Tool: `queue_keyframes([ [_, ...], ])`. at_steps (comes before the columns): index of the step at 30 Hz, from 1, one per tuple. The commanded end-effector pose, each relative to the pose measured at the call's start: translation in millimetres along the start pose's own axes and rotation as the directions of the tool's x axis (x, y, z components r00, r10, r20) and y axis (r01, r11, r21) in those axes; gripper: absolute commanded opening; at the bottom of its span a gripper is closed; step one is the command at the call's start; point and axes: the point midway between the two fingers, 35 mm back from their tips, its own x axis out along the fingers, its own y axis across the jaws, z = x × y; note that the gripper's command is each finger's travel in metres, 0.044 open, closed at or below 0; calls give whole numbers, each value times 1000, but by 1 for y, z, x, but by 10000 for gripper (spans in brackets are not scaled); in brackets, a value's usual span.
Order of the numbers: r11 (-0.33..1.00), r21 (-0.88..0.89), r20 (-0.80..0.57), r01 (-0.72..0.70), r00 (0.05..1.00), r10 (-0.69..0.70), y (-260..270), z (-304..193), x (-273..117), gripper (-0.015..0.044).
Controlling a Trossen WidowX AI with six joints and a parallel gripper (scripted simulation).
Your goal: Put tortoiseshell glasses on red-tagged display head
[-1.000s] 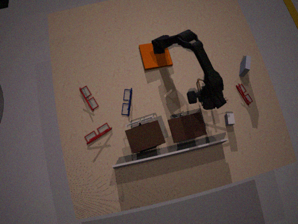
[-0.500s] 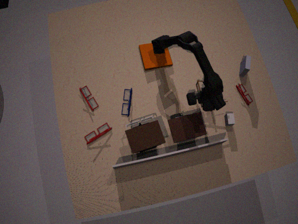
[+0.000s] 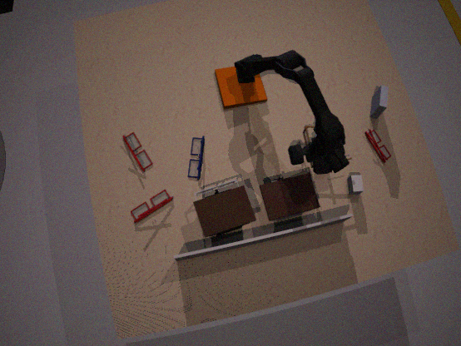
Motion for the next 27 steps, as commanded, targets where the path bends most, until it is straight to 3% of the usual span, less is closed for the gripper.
queue_keyframes([
  [1, 1000, -4, 6, -2, 1000, 2, -1, 4, -2, 0],
  [27, 1000, -5, 7, -2, 1000, 2, -3, 14, -2, 0],
])
